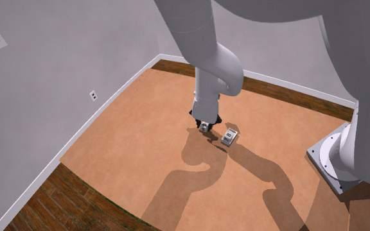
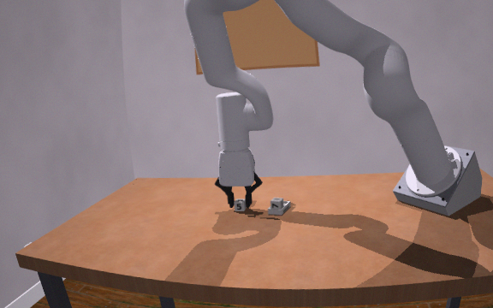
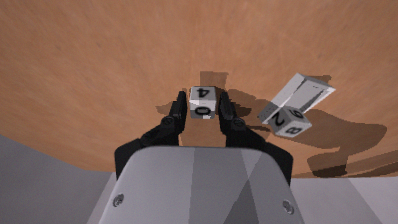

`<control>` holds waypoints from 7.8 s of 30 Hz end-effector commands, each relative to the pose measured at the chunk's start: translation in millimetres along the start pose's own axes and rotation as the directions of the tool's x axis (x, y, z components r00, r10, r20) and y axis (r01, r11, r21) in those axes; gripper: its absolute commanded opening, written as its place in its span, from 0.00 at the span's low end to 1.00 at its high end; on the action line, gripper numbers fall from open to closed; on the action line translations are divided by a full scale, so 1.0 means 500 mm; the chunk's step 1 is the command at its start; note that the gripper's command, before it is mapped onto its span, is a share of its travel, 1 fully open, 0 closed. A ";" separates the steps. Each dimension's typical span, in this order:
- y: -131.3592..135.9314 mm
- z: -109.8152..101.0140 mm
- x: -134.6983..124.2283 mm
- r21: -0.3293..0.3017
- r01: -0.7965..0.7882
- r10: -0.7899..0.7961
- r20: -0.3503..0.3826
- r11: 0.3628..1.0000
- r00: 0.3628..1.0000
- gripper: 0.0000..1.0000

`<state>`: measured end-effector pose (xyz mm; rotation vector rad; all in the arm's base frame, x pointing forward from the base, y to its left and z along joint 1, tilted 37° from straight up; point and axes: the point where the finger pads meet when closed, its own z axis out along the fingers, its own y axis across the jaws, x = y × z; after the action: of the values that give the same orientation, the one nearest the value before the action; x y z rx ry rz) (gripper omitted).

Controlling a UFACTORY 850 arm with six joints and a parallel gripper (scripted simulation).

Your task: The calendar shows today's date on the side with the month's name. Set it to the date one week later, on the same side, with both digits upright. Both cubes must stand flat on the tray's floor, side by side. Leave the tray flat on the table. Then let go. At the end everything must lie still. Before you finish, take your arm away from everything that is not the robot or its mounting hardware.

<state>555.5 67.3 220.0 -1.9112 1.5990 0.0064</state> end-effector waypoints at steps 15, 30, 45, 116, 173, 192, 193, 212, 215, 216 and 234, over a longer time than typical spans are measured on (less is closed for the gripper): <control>-0.001 -0.001 0.000 0.001 0.000 0.000 0.000 1.000 1.000 0.27; -0.001 -0.001 0.000 0.001 0.000 0.000 0.000 1.000 1.000 0.27; -0.001 -0.001 0.000 0.001 0.000 0.000 0.000 1.000 1.000 0.27; 0.071 -0.211 0.011 -0.001 0.762 -0.762 0.000 0.648 0.648 0.27; 0.213 -0.223 0.019 0.000 0.558 -0.558 0.001 -0.830 -0.830 0.27; 0.243 -0.225 0.018 -0.001 0.235 -0.235 0.001 -0.972 -0.972 0.27; 0.243 -0.225 0.018 -0.001 0.233 -0.233 0.001 -0.972 -0.972 0.27; 0.243 -0.224 0.018 -0.001 0.233 -0.233 0.001 -0.973 -0.973 0.27; 0.243 -0.218 0.019 -0.001 0.232 -0.232 0.000 -0.973 -0.973 0.27; 0.243 -0.215 0.019 -0.001 0.232 -0.232 0.000 -0.973 -0.973 0.27; 0.245 -0.117 0.021 -0.001 0.232 -0.232 0.000 -0.973 -0.973 0.27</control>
<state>422.5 19.6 213.8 -2.1116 -1.9937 -0.9669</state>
